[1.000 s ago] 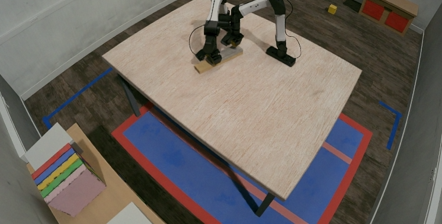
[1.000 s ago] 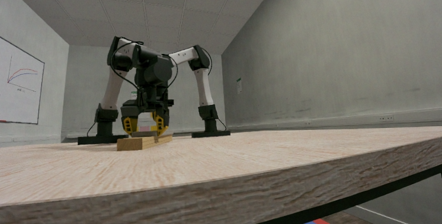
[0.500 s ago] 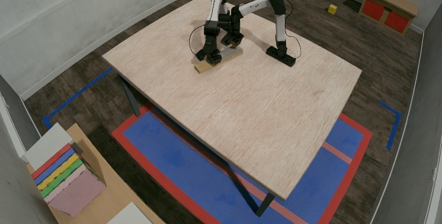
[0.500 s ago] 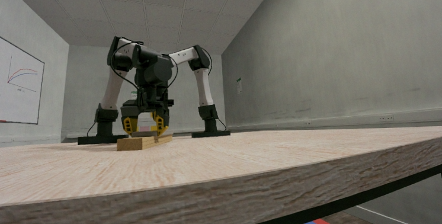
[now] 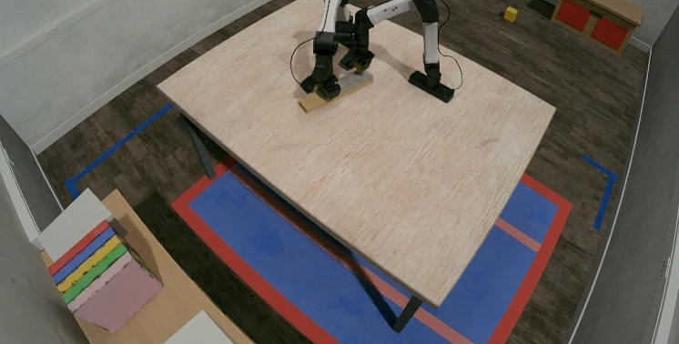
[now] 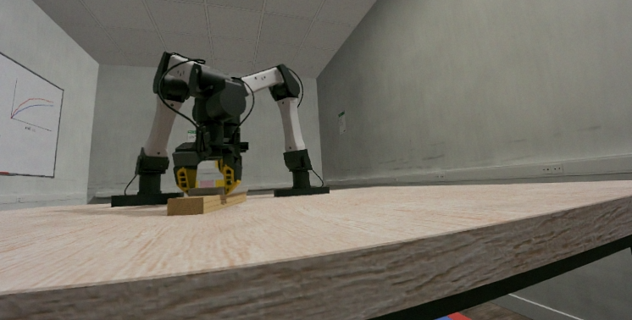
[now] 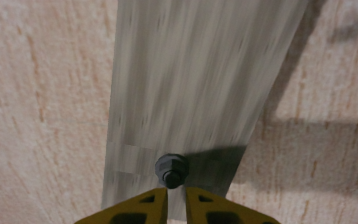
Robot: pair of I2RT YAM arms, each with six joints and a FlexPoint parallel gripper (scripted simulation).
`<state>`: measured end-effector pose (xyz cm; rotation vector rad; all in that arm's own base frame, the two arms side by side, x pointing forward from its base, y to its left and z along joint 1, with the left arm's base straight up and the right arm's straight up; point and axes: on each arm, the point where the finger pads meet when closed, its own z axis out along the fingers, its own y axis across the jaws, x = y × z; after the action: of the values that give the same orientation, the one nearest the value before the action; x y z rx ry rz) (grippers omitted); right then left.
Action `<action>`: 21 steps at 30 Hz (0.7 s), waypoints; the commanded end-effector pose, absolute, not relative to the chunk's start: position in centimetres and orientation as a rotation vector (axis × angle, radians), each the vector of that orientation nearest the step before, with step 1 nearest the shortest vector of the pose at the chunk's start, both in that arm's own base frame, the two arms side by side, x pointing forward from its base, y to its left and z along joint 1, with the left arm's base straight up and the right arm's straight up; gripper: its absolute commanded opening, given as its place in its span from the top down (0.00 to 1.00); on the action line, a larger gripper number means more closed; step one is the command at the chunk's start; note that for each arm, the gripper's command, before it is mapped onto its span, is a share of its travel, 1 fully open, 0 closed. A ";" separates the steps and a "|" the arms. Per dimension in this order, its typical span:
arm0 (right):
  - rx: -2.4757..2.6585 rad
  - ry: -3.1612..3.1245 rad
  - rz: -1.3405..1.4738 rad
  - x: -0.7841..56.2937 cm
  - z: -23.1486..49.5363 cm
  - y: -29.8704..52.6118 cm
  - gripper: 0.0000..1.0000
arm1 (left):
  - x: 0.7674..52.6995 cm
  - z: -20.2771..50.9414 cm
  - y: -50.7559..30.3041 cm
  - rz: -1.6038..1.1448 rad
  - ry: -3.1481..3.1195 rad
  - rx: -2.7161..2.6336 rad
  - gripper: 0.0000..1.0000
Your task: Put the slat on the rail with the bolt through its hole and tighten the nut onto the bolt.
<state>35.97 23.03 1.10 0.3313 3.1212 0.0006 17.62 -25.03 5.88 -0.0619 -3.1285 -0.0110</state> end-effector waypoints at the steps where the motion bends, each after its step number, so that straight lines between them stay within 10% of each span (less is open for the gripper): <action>1: 0.328 3.103 0.021 36.3 1.8 23.3 0.33 | 17.8 6.3 -25.3 0.009 -3.140 -0.061 0.89; 5: 0.328 3.103 0.021 36.3 1.8 23.3 0.33 | 17.8 6.2 -25.2 0.004 -3.137 -0.061 0.89; 12: 0.328 3.103 0.021 36.3 1.8 23.3 0.33 | 17.8 6.3 -25.3 0.009 -3.140 -0.061 0.11; 21: 0.328 3.103 0.021 36.3 1.8 23.3 0.33 | 17.9 7.4 -25.3 0.010 -3.142 -0.061 0.00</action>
<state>35.97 23.03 1.10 0.3313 3.1212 0.0006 17.58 -24.98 5.90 -0.0616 -3.1264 -0.0155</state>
